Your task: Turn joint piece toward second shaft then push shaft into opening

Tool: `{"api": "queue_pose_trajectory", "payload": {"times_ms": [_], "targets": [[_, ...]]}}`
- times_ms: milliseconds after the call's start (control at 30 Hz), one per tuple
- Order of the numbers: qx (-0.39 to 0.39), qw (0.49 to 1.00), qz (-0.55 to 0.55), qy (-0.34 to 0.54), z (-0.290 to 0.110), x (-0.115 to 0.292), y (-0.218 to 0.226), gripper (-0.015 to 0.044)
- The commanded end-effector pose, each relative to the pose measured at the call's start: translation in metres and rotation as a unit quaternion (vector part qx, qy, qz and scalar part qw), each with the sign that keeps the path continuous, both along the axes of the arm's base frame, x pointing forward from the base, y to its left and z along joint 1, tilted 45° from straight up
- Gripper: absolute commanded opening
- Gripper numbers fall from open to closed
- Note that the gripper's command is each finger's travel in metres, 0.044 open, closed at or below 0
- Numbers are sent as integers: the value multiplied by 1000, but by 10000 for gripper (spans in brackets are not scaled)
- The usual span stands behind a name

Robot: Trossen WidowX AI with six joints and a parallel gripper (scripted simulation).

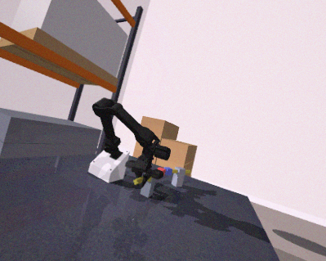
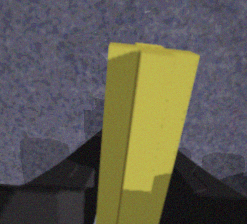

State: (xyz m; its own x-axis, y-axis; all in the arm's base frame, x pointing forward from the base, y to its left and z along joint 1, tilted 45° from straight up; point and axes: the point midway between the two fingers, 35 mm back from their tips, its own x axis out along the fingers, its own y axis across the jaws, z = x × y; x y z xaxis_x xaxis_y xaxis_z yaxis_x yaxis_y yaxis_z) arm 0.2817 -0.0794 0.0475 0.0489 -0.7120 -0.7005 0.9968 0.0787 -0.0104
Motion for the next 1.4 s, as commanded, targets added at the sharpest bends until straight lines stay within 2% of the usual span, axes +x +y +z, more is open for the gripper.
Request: {"api": "queue_pose_trajectory", "payload": {"times_ms": [0, 100, 267, 733, 1100, 1367], "targets": [[0, 1000, 0, 0, 0, 0, 0, 0], [0, 1000, 0, 0, 0, 0, 0, 67], [0, 1000, 0, 0, 0, 0, 0, 67], [0, 1000, 0, 0, 0, 0, 0, 434], [0, 1000, 0, 0, 0, 0, 0, 440], [3, 1000, 1, 1, 23, -1, 23, 440]]}}
